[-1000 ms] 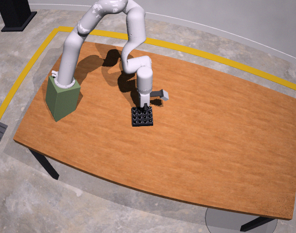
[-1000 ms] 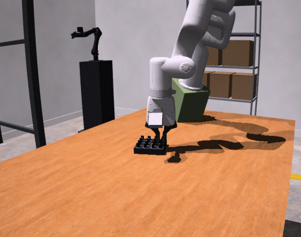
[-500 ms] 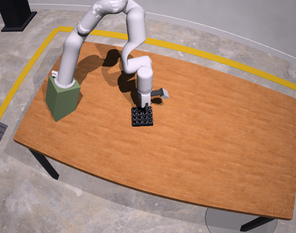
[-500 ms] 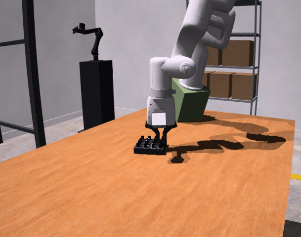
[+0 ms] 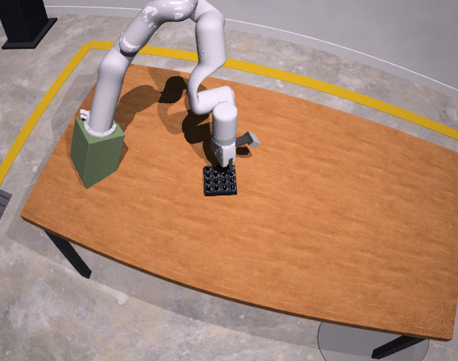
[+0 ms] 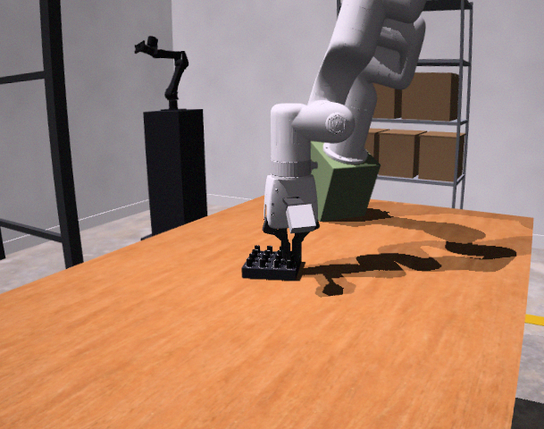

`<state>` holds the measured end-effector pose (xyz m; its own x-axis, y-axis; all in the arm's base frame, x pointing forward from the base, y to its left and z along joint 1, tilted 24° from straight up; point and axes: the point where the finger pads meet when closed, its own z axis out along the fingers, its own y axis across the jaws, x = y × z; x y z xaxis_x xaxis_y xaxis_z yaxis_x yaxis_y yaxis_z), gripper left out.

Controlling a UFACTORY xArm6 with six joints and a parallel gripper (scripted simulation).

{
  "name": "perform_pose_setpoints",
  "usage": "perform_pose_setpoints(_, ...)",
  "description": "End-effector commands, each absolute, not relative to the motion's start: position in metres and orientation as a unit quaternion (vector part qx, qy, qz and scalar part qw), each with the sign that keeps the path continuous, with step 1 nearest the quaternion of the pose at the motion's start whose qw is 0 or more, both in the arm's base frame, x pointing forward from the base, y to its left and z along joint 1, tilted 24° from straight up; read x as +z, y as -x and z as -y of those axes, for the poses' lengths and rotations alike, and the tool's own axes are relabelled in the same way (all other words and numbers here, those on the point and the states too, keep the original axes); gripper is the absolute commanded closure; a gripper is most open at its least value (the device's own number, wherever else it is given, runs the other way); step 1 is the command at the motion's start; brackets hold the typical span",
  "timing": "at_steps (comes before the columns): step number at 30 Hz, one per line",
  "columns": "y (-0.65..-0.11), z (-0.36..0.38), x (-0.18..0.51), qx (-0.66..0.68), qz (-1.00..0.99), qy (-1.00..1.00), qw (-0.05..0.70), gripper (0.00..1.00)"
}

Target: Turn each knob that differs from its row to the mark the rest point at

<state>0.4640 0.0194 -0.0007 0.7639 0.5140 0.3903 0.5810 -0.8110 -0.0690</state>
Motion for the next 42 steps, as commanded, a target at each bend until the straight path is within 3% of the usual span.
perform_pose_setpoints(1, -0.4650, -0.0191, 0.0003, -0.193, 0.354, 0.911, 0.081, 0.92)
perform_pose_setpoints(42, -0.4650, -0.0191, 0.0003, -0.209, 0.692, 0.691, -0.004, 0.92)
